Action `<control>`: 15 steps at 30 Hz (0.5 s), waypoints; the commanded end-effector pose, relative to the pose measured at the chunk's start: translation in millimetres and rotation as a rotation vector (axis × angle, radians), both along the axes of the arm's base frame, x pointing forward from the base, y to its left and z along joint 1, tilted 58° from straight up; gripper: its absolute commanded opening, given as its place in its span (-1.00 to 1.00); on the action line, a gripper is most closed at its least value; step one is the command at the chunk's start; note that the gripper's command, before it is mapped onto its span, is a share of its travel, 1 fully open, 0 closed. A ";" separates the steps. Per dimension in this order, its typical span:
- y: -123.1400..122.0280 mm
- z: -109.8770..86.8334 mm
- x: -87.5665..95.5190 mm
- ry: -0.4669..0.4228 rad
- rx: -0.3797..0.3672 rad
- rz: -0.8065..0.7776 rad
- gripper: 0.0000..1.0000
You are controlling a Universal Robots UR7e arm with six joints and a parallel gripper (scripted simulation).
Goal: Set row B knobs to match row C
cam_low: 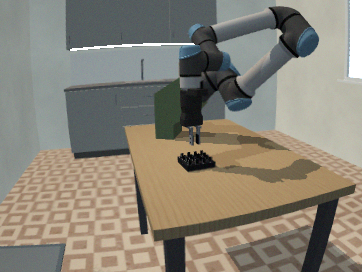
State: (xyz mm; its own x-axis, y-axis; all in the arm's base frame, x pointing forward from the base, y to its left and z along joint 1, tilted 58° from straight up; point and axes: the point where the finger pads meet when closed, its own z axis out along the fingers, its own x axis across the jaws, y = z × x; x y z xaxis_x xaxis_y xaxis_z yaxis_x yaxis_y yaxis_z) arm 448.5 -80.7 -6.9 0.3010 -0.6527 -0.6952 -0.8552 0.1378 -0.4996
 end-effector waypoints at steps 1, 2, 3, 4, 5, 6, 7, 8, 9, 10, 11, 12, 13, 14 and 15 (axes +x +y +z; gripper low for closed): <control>-1.8 -0.8 -1.7 0.104 0.050 -0.073 -0.07; -2.0 -0.9 -2.1 0.119 0.059 -0.084 -0.07; -2.2 -1.1 -2.4 0.134 0.067 -0.094 -0.07; -2.3 -1.3 -2.7 0.146 0.074 -0.103 -0.07; -2.4 -1.4 -3.0 0.158 0.081 -0.111 -0.07; -2.6 -1.5 -3.2 0.168 0.087 -0.118 -0.07; -2.7 -1.6 -3.4 0.176 0.091 -0.124 -0.07; -2.7 -1.7 -3.6 0.183 0.096 -0.129 -0.07; -2.8 -1.8 -3.8 0.189 0.099 -0.133 -0.07; -2.9 -1.9 -3.9 0.194 0.102 -0.136 -0.07; -2.9 -1.9 -4.0 0.198 0.104 -0.139 -0.07; -2.9 -1.9 -4.0 0.198 0.104 -0.139 -0.07; -2.9 -1.9 -4.0 0.198 0.104 -0.139 -0.07; -2.9 -1.9 -4.1 0.201 0.105 -0.141 -0.07; -2.9 -2.0 -4.1 0.202 0.106 -0.142 -0.07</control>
